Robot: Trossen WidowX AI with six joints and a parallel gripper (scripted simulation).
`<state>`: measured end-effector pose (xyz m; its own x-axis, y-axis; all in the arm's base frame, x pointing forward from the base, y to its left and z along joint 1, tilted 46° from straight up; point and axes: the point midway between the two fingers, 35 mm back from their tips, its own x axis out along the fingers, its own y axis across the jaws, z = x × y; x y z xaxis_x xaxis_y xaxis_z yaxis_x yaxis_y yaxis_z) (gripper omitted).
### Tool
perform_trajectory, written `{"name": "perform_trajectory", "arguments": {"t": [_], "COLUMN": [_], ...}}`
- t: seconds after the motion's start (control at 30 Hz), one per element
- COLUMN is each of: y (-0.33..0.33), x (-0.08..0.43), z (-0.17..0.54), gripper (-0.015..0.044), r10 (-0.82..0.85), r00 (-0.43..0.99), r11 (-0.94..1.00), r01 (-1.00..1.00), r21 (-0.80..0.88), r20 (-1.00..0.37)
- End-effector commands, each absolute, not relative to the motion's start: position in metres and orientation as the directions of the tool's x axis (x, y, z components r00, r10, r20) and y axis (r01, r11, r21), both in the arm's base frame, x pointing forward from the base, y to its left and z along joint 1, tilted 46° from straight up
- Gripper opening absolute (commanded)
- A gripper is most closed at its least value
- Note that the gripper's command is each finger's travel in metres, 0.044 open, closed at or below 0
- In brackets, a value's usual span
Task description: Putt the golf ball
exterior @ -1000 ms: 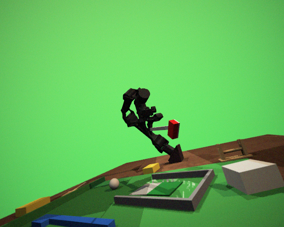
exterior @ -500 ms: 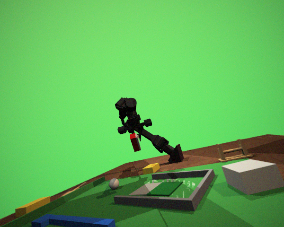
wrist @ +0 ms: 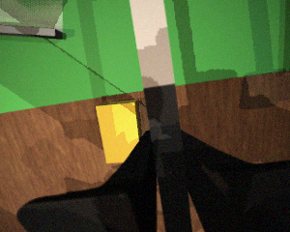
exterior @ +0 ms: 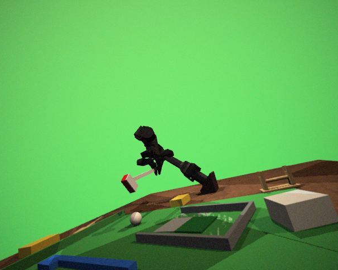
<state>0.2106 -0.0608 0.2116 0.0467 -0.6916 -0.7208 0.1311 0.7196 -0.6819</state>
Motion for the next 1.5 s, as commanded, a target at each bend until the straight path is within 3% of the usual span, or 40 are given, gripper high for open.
{"name": "perform_trajectory", "arguments": {"t": [0.0, 0.3, 0.67, 1.47], "y": [-0.074, -0.080, -0.106, -0.127], "x": [0.194, 0.189, 0.188, 0.185], "z": [0.218, 0.217, 0.192, 0.172], "gripper": [0.0000, 0.0000, 0.0000, 0.0000], "r10": [-0.708, -0.714, -0.712, -0.713], "r00": [0.049, 0.037, -0.099, -0.101], "r11": [0.694, 0.679, 0.620, 0.618], "r01": [0.238, 0.283, 0.374, 0.377], "r21": [-0.680, -0.678, -0.689, -0.690], "r20": [-0.705, -0.700, -0.695, -0.694]}}
